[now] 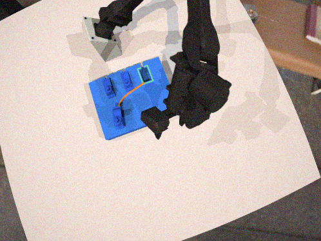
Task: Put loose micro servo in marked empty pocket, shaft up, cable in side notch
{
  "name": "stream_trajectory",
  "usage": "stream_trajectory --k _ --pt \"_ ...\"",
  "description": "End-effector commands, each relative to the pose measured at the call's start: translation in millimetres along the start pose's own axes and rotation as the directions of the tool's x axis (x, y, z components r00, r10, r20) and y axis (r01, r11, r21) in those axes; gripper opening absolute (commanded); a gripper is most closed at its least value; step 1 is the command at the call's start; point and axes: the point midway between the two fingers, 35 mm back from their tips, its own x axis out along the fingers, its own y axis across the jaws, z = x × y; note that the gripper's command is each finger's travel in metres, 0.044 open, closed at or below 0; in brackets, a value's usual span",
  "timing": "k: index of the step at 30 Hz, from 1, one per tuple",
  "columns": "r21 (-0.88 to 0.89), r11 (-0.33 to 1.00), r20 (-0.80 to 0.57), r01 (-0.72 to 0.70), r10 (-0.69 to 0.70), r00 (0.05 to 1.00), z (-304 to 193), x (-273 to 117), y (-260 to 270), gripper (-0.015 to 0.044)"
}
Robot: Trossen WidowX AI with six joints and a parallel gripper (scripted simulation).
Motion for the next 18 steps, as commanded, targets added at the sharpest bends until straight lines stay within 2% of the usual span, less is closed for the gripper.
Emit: stream_trajectory --k 1,10,18 --pt "0.052 0.998 -0.122 -0.041 0.047 0.991 -31 19 -23 0.044" --pt "0.216 0.966 -0.315 -0.142 0.207 0.926 -97 44 -59 0.044" --pt "0.406 0.884 -0.385 -0.231 0.395 0.834 -151 51 -76 0.044"
